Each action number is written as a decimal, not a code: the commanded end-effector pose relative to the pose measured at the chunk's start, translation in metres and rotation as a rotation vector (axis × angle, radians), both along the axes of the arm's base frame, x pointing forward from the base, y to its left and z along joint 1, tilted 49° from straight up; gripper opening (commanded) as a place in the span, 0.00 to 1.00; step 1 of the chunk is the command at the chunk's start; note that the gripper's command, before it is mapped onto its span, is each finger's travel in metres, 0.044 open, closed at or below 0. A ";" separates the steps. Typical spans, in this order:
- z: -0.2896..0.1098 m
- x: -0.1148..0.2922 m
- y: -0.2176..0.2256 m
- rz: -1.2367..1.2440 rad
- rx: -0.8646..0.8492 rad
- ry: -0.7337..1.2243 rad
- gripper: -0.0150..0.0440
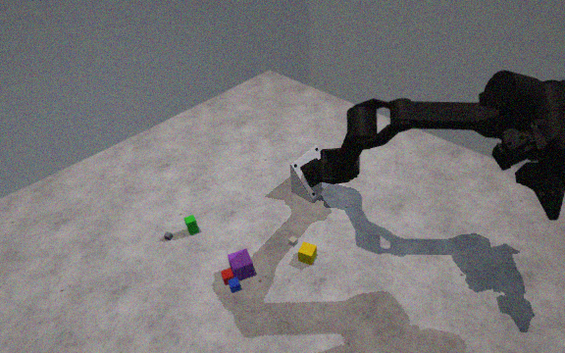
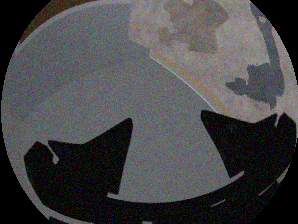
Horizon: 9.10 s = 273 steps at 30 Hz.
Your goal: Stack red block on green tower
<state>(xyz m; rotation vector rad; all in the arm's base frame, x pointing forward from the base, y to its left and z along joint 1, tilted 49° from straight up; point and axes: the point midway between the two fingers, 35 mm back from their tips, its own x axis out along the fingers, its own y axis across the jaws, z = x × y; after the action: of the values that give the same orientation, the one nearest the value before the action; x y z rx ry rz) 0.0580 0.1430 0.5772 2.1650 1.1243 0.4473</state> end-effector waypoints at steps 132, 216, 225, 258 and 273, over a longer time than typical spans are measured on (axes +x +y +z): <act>-0.530 0.309 -0.091 0.801 -0.816 -0.173 1.00; -0.534 0.308 -0.085 0.801 -0.816 -0.173 0.25; -0.504 0.311 -0.119 0.801 -0.817 -0.172 0.25; -0.558 0.305 -0.234 0.800 -0.833 -0.164 0.25; -0.612 0.283 -0.272 0.802 -0.828 -0.169 0.25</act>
<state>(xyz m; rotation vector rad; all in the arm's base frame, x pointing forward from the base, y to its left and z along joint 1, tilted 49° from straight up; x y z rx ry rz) 0.3419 -0.1322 -0.0323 0.9212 1.6753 0.3796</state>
